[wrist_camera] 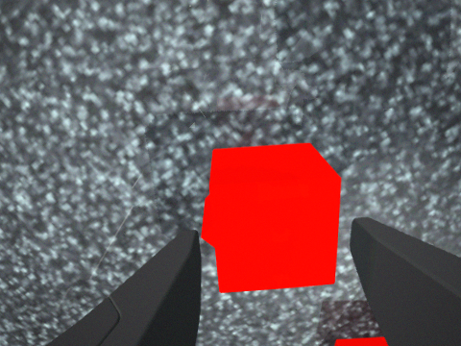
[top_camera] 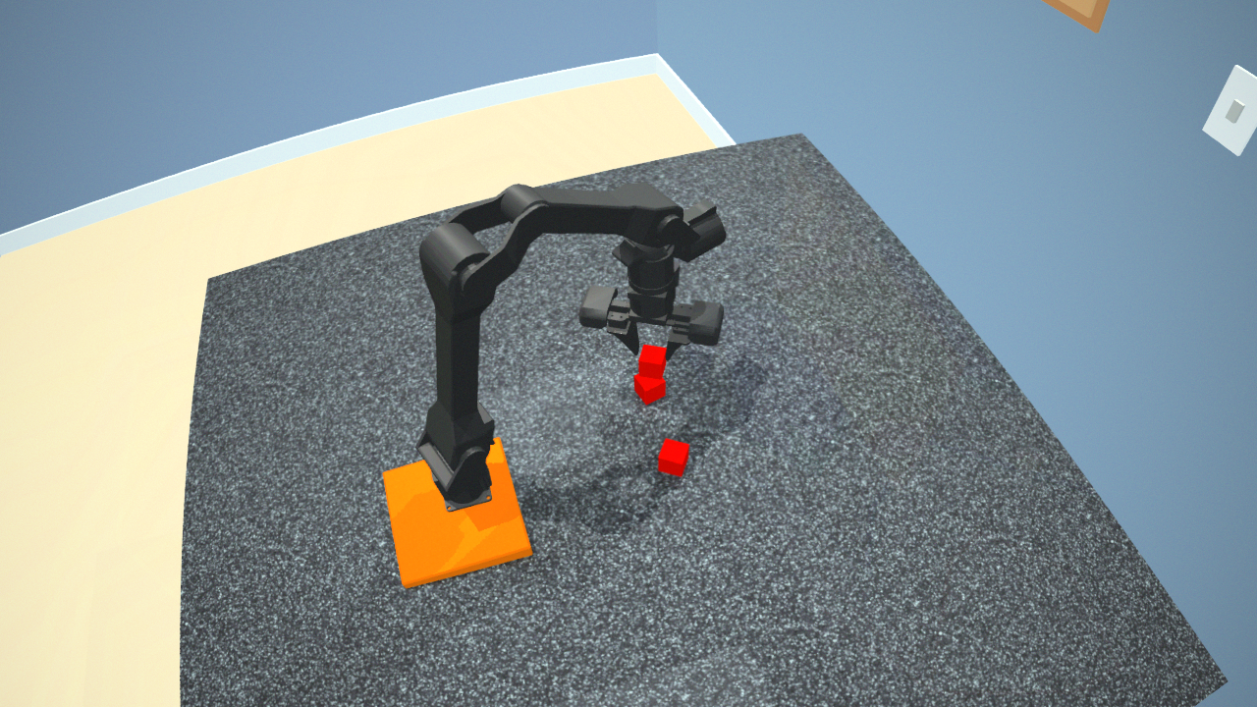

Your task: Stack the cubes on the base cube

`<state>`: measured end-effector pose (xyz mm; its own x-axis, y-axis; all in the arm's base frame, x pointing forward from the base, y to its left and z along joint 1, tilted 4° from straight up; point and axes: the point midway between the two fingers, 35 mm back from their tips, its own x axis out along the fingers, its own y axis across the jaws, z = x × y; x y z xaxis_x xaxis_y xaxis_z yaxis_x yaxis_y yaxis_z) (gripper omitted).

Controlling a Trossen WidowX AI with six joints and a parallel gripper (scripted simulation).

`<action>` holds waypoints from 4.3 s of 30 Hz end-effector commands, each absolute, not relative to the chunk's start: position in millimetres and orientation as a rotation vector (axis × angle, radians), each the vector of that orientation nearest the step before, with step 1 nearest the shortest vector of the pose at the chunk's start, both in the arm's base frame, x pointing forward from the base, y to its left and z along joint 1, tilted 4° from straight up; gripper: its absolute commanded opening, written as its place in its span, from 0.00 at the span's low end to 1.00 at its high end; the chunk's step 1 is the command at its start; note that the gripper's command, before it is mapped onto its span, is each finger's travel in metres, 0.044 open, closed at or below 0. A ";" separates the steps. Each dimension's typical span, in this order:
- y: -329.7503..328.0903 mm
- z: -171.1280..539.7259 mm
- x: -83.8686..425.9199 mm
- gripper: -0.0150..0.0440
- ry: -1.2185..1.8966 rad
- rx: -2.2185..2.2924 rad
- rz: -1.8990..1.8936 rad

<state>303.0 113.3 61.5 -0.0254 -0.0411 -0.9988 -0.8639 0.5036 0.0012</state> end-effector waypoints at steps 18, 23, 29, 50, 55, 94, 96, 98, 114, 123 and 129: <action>76.9 91.1 307.3 0.70 1.548 -0.520 0.468; 43.6 103.2 306.1 0.70 1.589 -0.228 0.165; 5.1 117.3 299.4 0.70 1.583 0.123 -0.199; -29.3 110.4 289.7 0.70 1.524 0.444 -0.530; -31.1 72.5 287.6 0.70 1.524 0.443 -0.530; -33.7 20.0 285.5 0.57 1.524 0.443 -0.530; -33.7 20.0 285.5 0.48 1.524 0.443 -0.530; -33.7 20.0 285.5 0.43 1.524 0.443 -0.530; -28.8 45.5 292.7 0.43 1.513 0.464 -0.536; -28.7 66.4 294.3 0.43 1.515 0.459 -0.534; -28.5 80.5 294.4 0.43 1.517 0.456 -0.533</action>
<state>294.0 -28.8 70.8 -0.0214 -0.0453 -0.9987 0.5898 0.8061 -0.0492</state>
